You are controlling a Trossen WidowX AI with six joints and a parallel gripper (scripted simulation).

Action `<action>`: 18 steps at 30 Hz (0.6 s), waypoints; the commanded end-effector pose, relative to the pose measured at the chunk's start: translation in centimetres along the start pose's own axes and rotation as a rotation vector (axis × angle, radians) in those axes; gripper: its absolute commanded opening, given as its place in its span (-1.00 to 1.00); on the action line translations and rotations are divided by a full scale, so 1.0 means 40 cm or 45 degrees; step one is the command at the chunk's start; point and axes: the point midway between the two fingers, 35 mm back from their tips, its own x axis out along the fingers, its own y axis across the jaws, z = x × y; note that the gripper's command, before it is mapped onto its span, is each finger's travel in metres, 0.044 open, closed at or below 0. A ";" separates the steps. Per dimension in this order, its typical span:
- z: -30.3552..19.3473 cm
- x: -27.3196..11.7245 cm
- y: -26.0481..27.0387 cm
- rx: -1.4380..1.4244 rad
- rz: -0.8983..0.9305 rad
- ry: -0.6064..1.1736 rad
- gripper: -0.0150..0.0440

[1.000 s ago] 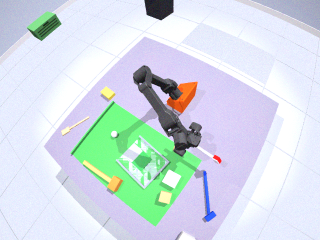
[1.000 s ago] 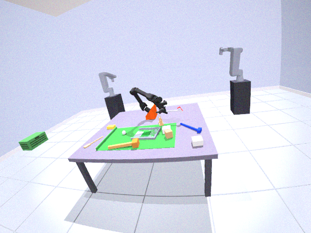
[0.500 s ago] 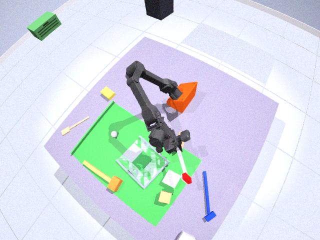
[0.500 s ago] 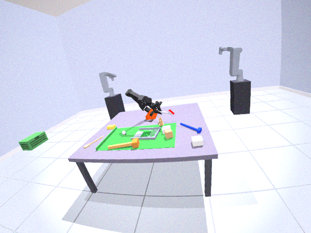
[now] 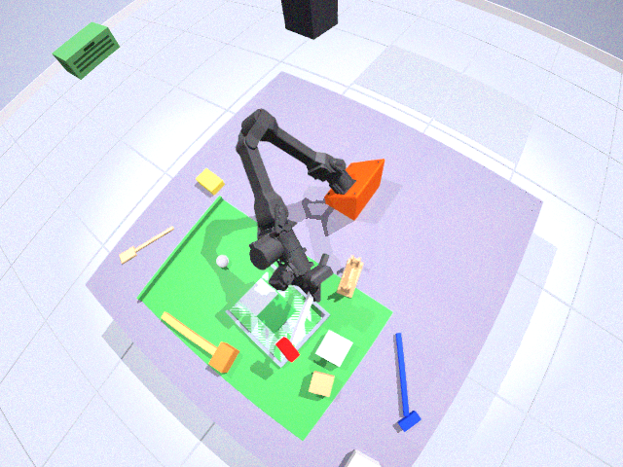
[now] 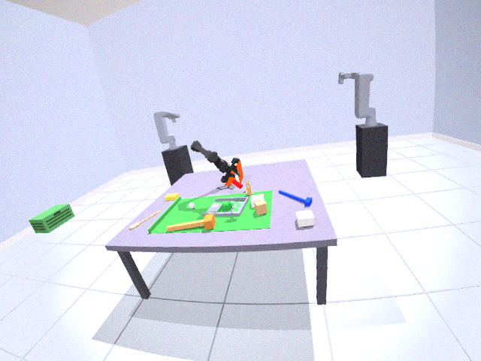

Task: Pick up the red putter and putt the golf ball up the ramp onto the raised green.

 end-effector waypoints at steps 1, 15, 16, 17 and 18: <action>0.047 -0.039 -0.022 0.217 0.039 -0.104 -0.49; 0.180 -0.179 -0.146 0.991 0.201 -0.435 -0.49; 0.187 -0.191 -0.155 1.044 0.218 -0.458 -0.49; 0.195 -0.203 -0.165 1.096 0.235 -0.481 -0.49; 0.202 -0.214 -0.174 1.148 0.253 -0.504 -0.49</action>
